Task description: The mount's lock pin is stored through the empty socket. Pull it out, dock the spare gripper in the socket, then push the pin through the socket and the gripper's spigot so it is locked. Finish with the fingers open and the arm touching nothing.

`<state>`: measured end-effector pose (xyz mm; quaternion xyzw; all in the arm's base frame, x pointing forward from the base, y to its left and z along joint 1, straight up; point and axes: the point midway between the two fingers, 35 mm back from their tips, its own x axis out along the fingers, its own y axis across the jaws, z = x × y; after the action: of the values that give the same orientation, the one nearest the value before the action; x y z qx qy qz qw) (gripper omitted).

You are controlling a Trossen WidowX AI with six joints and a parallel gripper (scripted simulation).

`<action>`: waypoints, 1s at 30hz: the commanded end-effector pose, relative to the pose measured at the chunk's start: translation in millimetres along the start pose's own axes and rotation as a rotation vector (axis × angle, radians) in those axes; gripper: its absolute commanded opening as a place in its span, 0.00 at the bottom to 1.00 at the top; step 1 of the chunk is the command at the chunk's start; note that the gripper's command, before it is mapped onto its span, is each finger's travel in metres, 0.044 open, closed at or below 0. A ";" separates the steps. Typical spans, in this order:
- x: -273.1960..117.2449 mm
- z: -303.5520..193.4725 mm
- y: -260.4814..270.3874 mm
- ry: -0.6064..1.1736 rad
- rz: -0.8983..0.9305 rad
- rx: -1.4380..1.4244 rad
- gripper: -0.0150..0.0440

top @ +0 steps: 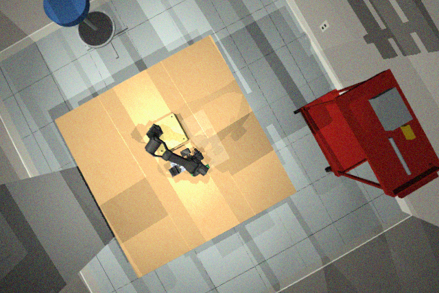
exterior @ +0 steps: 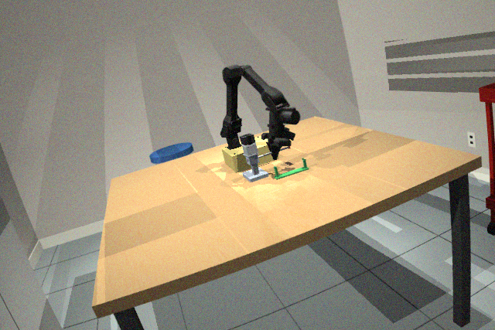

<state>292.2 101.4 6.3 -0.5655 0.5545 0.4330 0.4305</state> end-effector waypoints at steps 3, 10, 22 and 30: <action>0.8 -4.7 0.6 -0.003 0.000 -0.001 0.25; 2.0 -9.4 0.3 -0.004 0.001 -0.002 0.25; 4.1 -17.0 0.2 -0.004 0.004 -0.003 0.25; 5.5 -22.3 -0.5 -0.004 0.007 -0.003 0.25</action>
<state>292.2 80.3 6.1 -0.5627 0.5561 0.4364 0.4286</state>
